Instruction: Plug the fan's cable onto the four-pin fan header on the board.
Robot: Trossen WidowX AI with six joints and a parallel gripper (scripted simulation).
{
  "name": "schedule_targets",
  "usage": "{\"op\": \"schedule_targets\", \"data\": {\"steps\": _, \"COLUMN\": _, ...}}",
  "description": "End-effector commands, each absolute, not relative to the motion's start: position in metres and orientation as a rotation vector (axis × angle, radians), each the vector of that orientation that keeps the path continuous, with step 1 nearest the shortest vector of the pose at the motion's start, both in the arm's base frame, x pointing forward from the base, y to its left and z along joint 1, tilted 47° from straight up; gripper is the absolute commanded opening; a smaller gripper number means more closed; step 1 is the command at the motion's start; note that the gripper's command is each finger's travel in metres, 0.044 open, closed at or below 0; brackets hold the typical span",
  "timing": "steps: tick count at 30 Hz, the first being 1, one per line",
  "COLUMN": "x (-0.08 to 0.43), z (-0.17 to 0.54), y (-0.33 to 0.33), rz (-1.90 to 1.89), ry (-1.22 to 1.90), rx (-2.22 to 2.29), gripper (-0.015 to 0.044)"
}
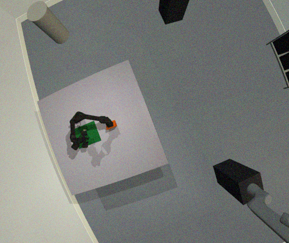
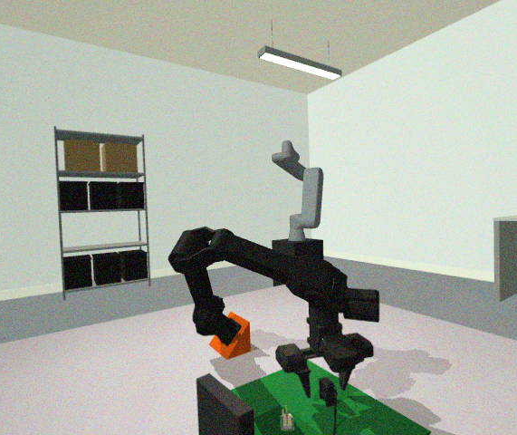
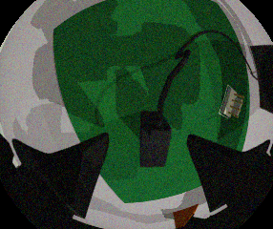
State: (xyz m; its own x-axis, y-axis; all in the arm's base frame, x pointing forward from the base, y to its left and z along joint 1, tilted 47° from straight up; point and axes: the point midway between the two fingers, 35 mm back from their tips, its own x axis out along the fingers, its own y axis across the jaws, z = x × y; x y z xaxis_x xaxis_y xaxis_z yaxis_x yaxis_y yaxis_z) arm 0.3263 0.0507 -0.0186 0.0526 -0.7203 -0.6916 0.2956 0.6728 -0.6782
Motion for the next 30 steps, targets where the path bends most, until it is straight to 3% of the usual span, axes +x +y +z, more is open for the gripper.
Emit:
{"op": "schedule_targets", "data": {"steps": 1, "x": 0.326, "z": -0.018, "y": 0.051, "rz": -0.805, "ry": 1.303, "rx": -0.403, "gripper": 0.0256}}
{"op": "schedule_targets", "data": {"steps": 11, "x": 0.326, "z": -0.018, "y": 0.051, "rz": -0.805, "ry": 1.303, "rx": -0.403, "gripper": 0.0}}
{"op": "schedule_targets", "data": {"steps": 20, "x": 0.323, "z": 0.016, "y": 0.087, "rz": -0.801, "ry": 1.305, "rx": -0.412, "gripper": 0.0}}
{"op": "schedule_targets", "data": {"steps": 30, "x": 0.331, "z": 0.052, "y": 0.052, "rz": -0.891, "ry": 1.236, "rx": -0.291, "gripper": 0.0}}
